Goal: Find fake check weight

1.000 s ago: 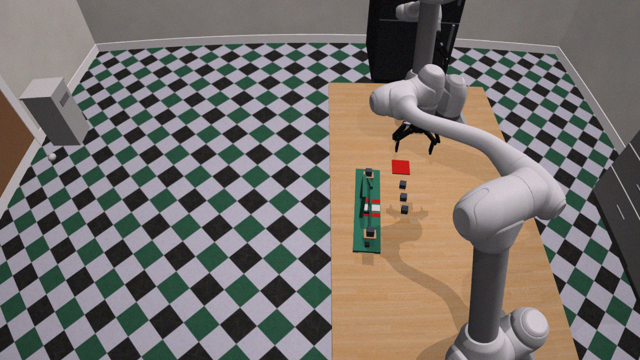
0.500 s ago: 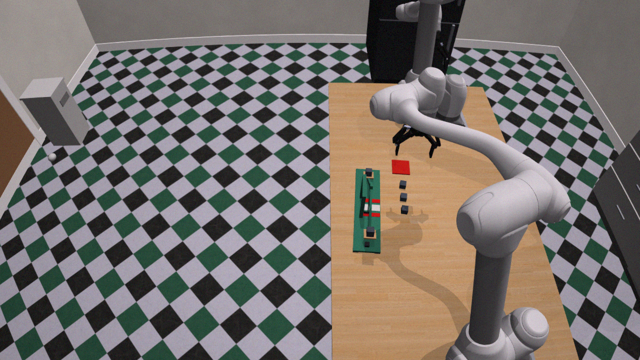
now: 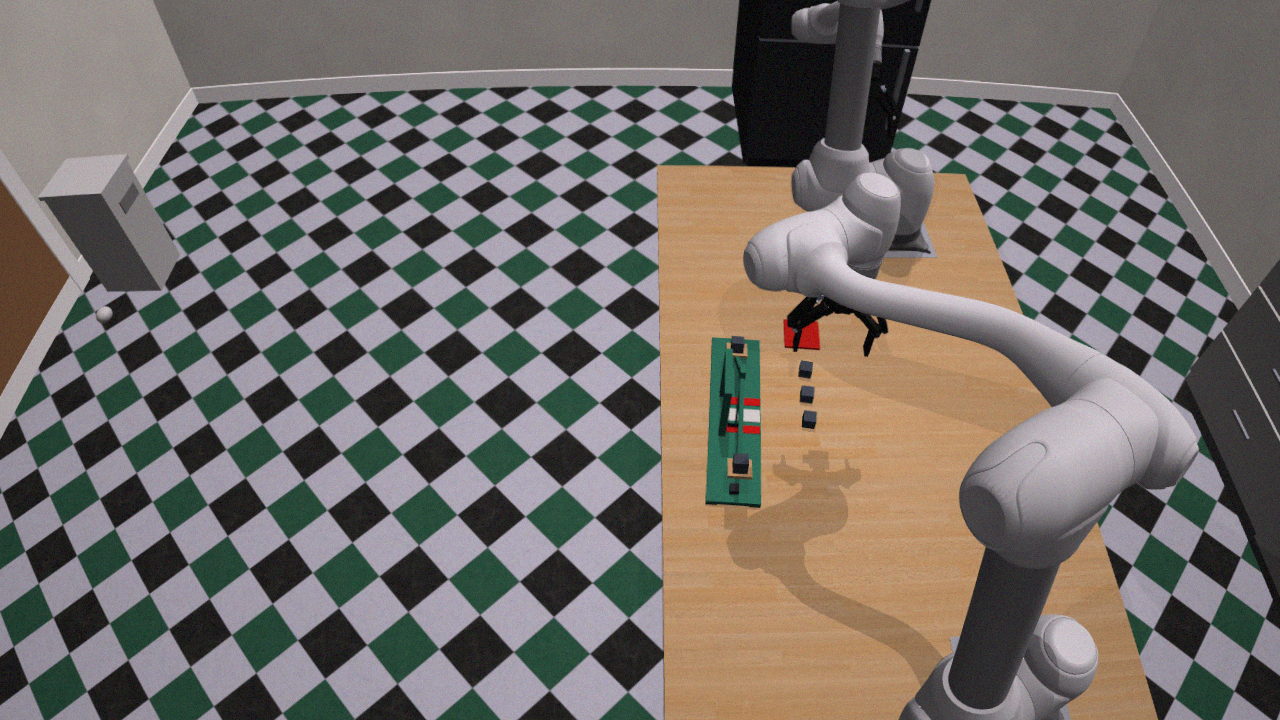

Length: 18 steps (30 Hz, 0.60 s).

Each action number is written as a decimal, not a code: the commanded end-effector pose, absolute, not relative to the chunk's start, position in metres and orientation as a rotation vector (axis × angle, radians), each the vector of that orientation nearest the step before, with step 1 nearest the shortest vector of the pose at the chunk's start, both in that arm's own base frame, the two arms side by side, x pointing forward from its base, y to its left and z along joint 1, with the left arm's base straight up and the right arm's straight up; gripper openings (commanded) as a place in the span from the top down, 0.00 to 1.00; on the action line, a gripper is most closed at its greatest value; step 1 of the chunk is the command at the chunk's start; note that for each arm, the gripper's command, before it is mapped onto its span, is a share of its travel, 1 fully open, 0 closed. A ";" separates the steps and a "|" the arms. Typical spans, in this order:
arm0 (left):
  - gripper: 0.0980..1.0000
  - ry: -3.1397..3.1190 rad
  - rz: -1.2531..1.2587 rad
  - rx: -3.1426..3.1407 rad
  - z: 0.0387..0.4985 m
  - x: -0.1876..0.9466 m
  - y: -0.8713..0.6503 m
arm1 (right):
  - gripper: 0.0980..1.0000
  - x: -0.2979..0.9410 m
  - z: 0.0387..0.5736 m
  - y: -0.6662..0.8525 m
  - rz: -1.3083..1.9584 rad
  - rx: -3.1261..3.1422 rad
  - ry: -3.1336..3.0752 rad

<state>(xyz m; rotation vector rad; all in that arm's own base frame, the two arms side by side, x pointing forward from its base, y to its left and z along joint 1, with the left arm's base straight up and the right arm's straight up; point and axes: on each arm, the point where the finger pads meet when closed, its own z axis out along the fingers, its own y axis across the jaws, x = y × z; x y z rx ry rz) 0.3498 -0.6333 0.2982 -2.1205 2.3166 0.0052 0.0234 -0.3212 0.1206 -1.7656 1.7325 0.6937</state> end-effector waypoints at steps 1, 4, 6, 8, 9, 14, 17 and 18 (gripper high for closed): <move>0.00 2.318 0.000 -2.121 0.300 0.354 -0.588 | 0.00 0.024 0.121 -0.322 0.692 -1.766 1.733; 0.00 2.318 0.000 -2.121 0.300 0.358 -0.551 | 0.00 0.024 0.121 -0.322 0.692 -1.766 1.733; 0.00 2.318 0.000 -2.121 0.300 0.360 -0.528 | 0.00 0.024 0.121 -0.322 0.692 -1.766 1.733; 0.00 2.318 0.000 -2.121 0.300 0.362 -0.506 | 0.00 0.024 0.121 -0.322 0.692 -1.766 1.733; 0.00 2.318 0.000 -2.121 0.300 0.362 -0.496 | 0.00 0.024 0.121 -0.322 0.692 -1.766 1.733; 0.00 2.318 0.000 -2.121 0.300 0.365 -0.470 | 0.00 0.024 0.121 -0.322 0.692 -1.766 1.733; 0.00 2.318 0.000 -2.121 0.300 0.367 -0.450 | 0.00 0.024 0.121 -0.322 0.692 -1.766 1.733; 0.00 2.318 0.000 -2.121 0.300 0.367 -0.445 | 0.00 0.024 0.121 -0.322 0.692 -1.766 1.733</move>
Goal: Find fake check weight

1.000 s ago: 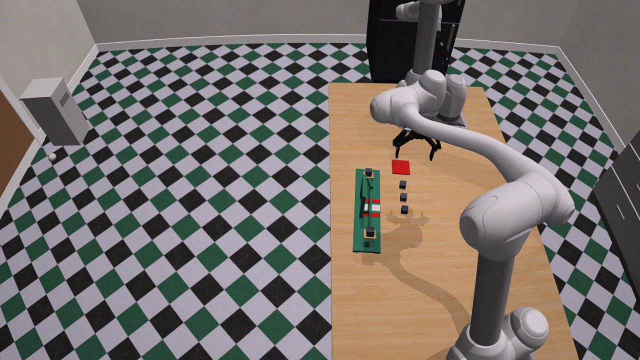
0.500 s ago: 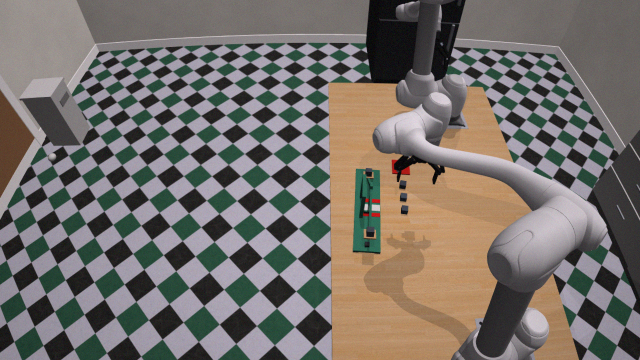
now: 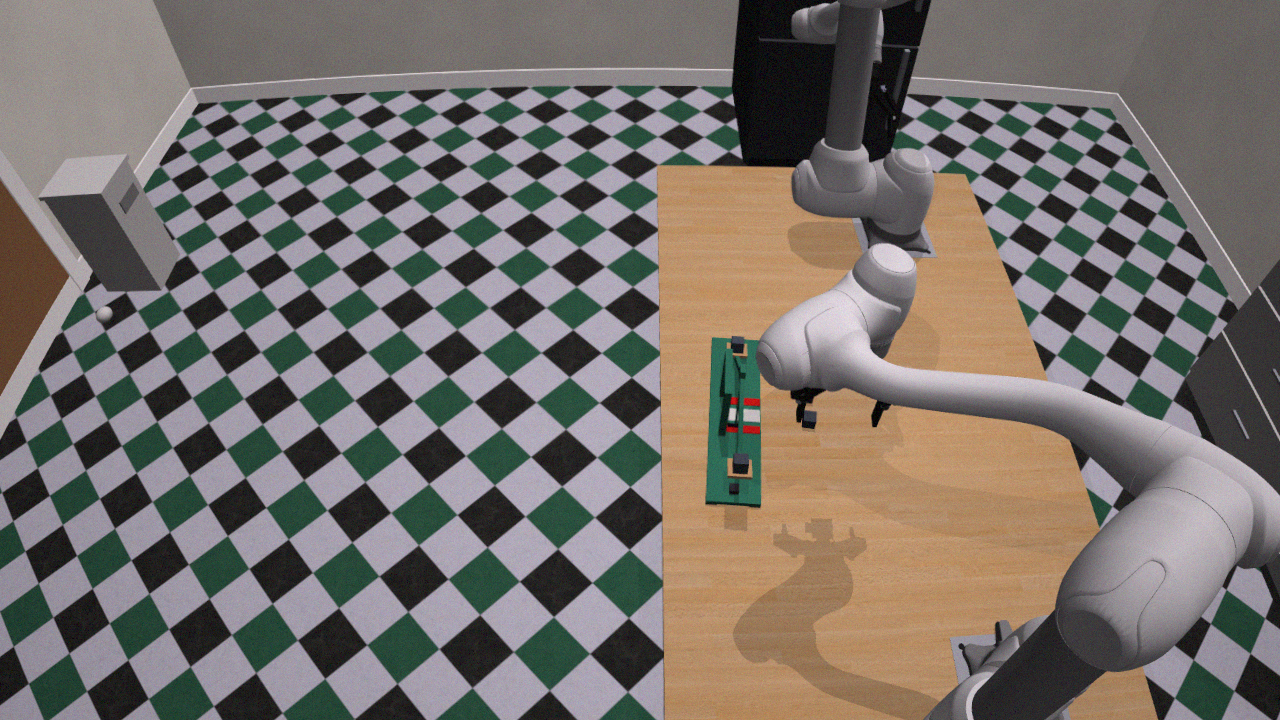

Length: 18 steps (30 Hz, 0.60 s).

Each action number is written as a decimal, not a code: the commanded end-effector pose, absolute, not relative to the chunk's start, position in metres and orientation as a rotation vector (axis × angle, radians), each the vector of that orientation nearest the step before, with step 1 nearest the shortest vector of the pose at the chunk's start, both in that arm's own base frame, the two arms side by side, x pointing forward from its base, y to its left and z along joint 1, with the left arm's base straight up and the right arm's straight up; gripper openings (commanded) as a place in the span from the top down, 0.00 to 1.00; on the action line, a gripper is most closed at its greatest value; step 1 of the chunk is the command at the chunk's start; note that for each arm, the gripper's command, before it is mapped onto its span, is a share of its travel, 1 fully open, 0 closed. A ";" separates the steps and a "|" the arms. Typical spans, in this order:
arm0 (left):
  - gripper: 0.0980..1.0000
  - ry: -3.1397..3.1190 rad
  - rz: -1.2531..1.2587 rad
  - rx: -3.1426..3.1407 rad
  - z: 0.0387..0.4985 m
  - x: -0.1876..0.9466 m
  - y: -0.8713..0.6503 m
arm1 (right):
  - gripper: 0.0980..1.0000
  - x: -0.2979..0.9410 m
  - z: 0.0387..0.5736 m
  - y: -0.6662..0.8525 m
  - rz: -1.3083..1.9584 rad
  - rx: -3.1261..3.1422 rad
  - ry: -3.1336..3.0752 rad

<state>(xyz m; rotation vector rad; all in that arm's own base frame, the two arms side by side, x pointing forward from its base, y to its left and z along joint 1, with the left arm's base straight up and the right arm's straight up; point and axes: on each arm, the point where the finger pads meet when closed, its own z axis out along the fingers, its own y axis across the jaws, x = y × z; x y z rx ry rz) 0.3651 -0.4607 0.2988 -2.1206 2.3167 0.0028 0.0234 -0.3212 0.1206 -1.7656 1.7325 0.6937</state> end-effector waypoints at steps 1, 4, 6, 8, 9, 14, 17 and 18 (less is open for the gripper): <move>0.00 2.318 0.000 -2.121 0.300 0.367 -0.440 | 0.00 0.024 0.121 -0.322 0.692 -1.766 1.733; 0.00 2.318 0.000 -2.121 0.300 0.368 -0.432 | 0.00 0.024 0.121 -0.322 0.692 -1.766 1.733; 0.00 2.318 0.000 -2.121 0.300 0.368 -0.430 | 0.00 0.024 0.121 -0.322 0.692 -1.766 1.733; 0.00 2.318 0.000 -2.121 0.300 0.368 -0.429 | 0.00 0.024 0.121 -0.322 0.692 -1.766 1.733; 0.00 2.318 0.000 -2.121 0.300 0.368 -0.429 | 0.00 0.024 0.121 -0.322 0.692 -1.766 1.733; 0.00 2.317 0.000 -2.121 0.294 0.402 -0.437 | 0.00 0.024 0.121 -0.322 0.692 -1.766 1.733; 0.00 2.317 0.000 -2.121 0.288 0.433 -0.441 | 0.00 0.024 0.121 -0.322 0.692 -1.766 1.733; 0.00 2.317 0.000 -2.121 0.281 0.468 -0.444 | 0.00 0.024 0.121 -0.322 0.692 -1.766 1.733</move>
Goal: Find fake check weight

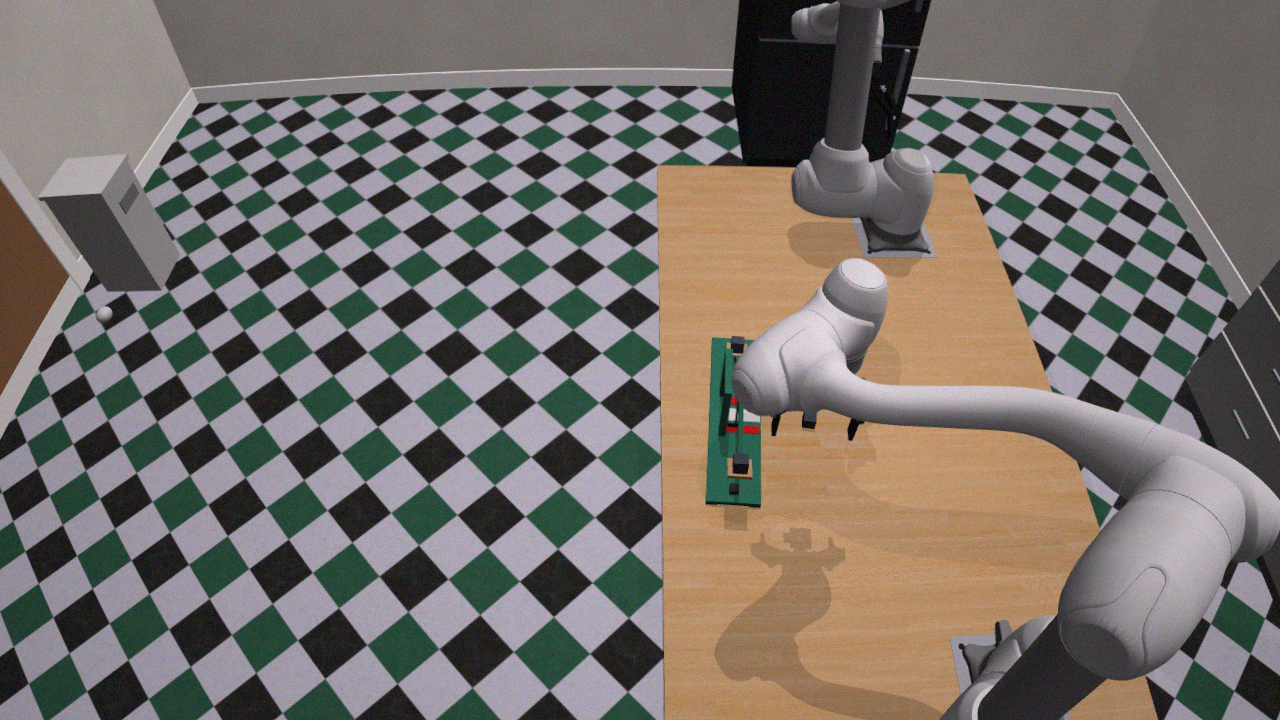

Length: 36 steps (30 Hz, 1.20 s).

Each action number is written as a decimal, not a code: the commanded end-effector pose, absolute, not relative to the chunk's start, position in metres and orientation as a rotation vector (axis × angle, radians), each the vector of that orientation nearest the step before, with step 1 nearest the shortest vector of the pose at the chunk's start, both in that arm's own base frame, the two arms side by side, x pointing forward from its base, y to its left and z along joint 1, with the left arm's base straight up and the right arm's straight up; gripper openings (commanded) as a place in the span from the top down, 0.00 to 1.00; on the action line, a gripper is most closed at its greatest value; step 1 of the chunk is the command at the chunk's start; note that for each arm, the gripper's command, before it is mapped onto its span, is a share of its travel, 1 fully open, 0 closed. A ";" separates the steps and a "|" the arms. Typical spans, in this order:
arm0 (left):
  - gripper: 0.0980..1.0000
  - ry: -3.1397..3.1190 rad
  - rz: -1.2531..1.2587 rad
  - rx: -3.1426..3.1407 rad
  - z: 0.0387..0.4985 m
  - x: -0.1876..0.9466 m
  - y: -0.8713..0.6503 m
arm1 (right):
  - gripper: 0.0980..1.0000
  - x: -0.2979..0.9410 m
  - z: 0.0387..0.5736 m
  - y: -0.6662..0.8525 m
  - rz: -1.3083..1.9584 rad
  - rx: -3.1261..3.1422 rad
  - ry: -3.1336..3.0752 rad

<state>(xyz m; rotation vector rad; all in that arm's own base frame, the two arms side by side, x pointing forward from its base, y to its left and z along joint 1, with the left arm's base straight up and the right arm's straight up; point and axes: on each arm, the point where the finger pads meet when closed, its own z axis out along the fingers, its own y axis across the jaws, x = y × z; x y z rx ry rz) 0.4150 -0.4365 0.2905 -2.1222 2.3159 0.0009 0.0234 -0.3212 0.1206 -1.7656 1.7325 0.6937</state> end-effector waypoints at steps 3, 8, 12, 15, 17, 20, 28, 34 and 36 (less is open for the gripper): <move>0.00 2.317 0.000 -2.122 0.272 0.500 -0.445 | 0.00 0.024 0.121 -0.322 0.692 -1.766 1.733; 0.00 2.317 0.000 -2.122 0.262 0.537 -0.444 | 0.00 0.024 0.121 -0.322 0.692 -1.766 1.733; 0.60 2.317 0.000 -2.122 0.262 0.537 -0.444 | 0.00 0.024 0.121 -0.322 0.692 -1.766 1.733; 0.60 2.317 0.000 -2.122 0.262 0.537 -0.444 | 0.00 0.024 0.121 -0.322 0.692 -1.766 1.733; 0.60 2.317 0.000 -2.122 0.262 0.537 -0.444 | 0.00 0.024 0.121 -0.322 0.692 -1.766 1.733; 0.60 2.317 0.000 -2.122 0.262 0.537 -0.444 | 0.00 0.024 0.121 -0.322 0.692 -1.766 1.733; 0.60 2.317 0.000 -2.122 0.262 0.537 -0.444 | 0.00 0.024 0.121 -0.322 0.692 -1.766 1.733; 0.60 2.317 0.000 -2.122 0.262 0.537 -0.444 | 0.00 0.024 0.121 -0.322 0.692 -1.766 1.733; 0.60 2.317 0.000 -2.122 0.262 0.537 -0.444 | 0.00 0.024 0.121 -0.322 0.692 -1.766 1.733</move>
